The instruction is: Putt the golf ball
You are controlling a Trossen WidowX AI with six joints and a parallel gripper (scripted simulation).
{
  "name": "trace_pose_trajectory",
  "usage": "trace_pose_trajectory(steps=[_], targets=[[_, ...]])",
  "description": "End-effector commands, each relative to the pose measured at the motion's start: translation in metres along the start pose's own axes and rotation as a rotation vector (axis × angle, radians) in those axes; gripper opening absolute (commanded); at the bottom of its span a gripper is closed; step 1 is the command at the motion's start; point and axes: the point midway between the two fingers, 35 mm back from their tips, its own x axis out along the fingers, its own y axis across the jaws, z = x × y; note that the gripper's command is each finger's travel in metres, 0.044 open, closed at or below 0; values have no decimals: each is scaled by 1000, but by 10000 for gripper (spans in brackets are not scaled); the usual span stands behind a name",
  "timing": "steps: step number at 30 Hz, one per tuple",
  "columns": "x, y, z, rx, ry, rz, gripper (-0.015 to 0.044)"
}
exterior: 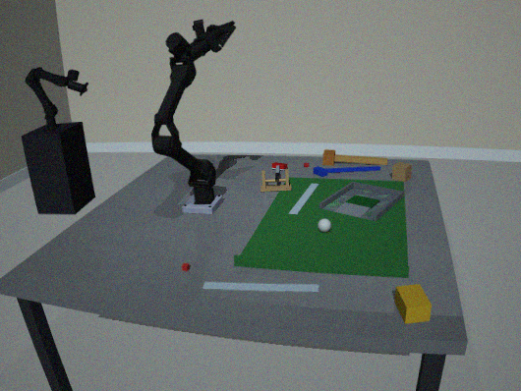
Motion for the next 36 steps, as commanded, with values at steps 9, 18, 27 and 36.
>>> trace_pose_trajectory(steps=[9,18,27,36], targets=[[30,104,-80,-394,111,238,440],[42,159,-178,-707,277,443,440],[29,193,-316,-955,590,748,440],[-25,179,-454,-1067,1037,1094,440]])
